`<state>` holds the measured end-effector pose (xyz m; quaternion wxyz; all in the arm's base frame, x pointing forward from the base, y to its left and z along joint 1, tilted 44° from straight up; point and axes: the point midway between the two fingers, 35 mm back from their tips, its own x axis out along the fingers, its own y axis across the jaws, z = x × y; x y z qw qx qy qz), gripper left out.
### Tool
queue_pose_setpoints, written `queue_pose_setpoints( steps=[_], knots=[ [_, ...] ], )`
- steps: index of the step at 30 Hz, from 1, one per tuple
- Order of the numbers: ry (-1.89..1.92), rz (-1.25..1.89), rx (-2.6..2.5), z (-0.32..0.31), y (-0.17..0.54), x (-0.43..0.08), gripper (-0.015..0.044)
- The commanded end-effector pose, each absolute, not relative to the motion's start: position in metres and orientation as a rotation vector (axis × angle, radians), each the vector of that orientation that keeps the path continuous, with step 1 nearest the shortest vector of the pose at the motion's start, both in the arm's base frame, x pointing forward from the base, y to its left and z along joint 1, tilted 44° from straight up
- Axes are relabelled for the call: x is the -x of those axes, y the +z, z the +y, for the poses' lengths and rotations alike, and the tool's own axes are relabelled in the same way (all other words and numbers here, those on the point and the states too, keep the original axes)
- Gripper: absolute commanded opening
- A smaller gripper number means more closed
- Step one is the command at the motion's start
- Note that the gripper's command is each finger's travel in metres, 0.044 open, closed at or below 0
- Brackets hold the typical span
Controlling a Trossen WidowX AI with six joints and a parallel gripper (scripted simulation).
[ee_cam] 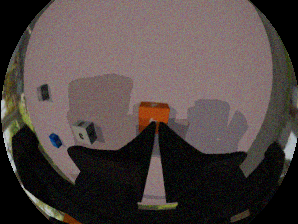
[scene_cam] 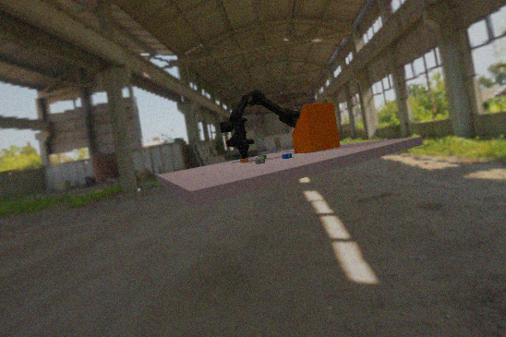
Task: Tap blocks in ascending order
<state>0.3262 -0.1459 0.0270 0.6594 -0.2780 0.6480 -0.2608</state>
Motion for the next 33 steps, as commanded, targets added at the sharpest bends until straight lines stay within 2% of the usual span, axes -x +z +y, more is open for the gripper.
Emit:
queue_pose_setpoints(
  steps=[1,8,14,20,29,33],
  knots=[
    [-0.588,1.468,0.628,-0.139,0.033,-0.326,0.0020],
    [-0.584,1.472,0.628,-0.124,0.048,-0.326,0.0020],
    [-0.581,1.473,0.625,-0.071,0.101,-0.324,0.0020],
    [-0.583,1.473,0.622,-0.068,0.102,-0.321,0.0020],
    [-0.584,1.477,0.616,-0.051,0.083,-0.249,0.0020],
    [-0.579,1.479,0.626,-0.049,0.081,-0.241,0.0020]
  ],
)
